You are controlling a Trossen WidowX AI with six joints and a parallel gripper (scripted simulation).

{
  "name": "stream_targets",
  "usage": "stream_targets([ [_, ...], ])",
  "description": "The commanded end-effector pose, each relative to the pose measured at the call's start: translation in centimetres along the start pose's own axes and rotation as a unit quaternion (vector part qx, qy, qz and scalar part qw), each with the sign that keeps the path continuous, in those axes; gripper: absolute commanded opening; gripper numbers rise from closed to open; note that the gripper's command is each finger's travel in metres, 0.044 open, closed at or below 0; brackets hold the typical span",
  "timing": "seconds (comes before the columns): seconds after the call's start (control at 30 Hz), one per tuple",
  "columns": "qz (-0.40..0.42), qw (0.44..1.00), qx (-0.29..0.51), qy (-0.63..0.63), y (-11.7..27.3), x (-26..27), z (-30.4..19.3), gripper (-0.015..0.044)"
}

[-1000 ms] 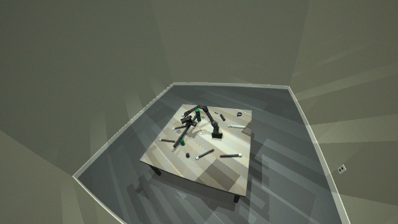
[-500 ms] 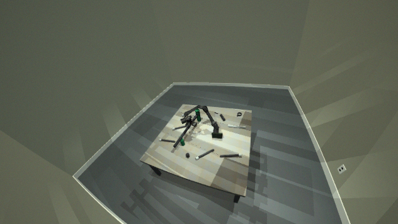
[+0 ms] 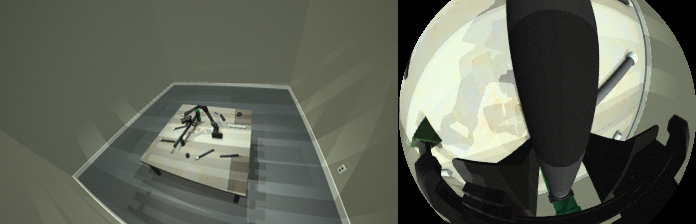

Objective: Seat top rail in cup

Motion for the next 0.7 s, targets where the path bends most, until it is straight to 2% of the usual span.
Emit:
stream_targets([
  [0.0, -0.004, 1.000, 0.003, 0.002, 0.19, -0.09, -0.33, 0.0000],
  [0.67, 0.001, 1.000, 0.000, 0.001, -0.05, -0.01, -0.09, 0.0000],
])
Point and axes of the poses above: the point midway between the two fingers, 35 mm back from their tips, its own y axis back along the fingers, its own x axis across the jaws, z = x × y, the point moved 3 cm from there along y, back along the fingers, and after that the axes turned 13 degrees about y, right-handed, at the moved point
